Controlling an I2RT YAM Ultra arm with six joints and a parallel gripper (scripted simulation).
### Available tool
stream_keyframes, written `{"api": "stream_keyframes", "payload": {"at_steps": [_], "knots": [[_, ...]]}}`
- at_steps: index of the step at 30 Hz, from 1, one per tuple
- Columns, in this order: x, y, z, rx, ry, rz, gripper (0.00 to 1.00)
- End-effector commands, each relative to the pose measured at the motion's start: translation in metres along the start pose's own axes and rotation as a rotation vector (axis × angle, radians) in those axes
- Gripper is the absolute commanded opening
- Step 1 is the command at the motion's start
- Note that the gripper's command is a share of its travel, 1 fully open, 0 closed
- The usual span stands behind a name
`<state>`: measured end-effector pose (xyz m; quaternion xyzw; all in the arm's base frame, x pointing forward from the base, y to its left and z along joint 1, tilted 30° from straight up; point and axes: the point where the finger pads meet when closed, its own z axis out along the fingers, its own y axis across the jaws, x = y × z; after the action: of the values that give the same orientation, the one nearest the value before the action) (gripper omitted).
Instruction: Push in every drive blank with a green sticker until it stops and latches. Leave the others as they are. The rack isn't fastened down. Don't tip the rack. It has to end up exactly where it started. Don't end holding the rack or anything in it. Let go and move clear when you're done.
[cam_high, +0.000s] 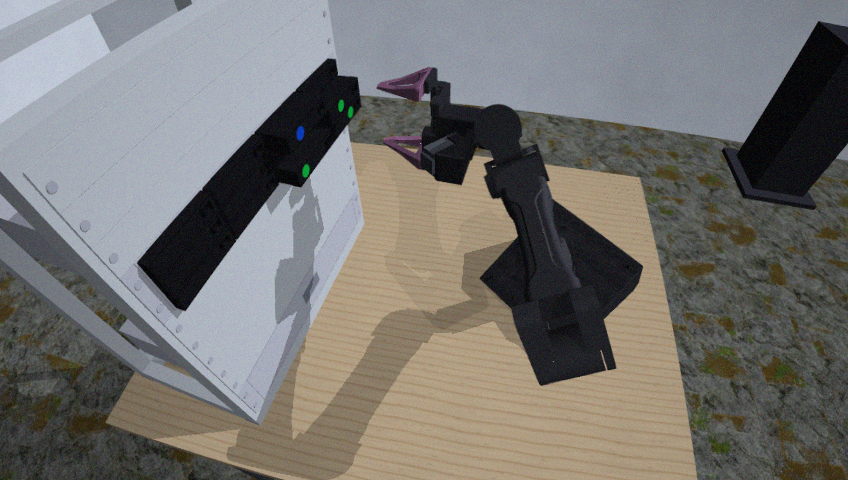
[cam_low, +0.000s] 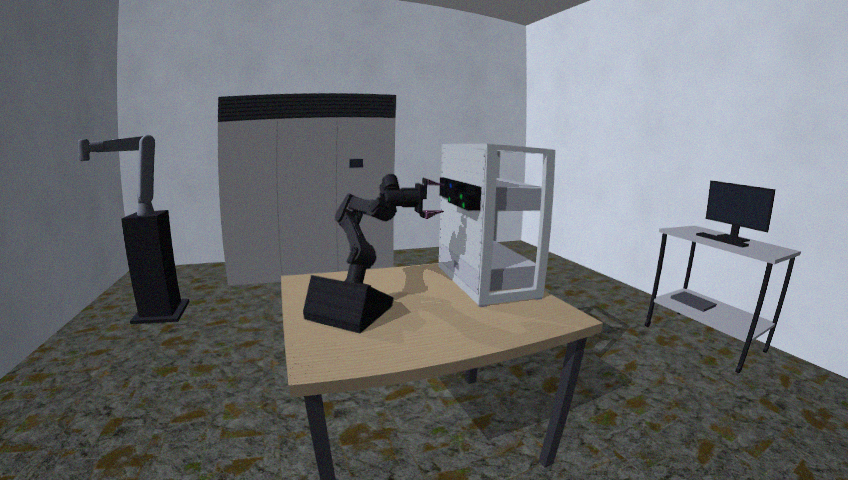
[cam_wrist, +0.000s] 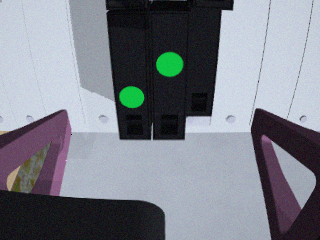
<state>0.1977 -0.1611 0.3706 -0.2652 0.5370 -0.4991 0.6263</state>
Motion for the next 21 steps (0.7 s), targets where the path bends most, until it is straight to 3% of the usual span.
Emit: {"api": "stream_keyframes", "payload": {"at_steps": [1,19,20,21], "knots": [[-0.0011,-0.0111,-0.0005,0.026,0.007,-0.020,1.00],[-0.0011,-0.0111,-0.0005,0.026,0.007,-0.020,1.00],[-0.0011,-0.0111,-0.0005,0.026,0.007,-0.020,0.00],[-0.0011,-0.0111,-0.0005,0.026,0.007,-0.020,0.00]]}}
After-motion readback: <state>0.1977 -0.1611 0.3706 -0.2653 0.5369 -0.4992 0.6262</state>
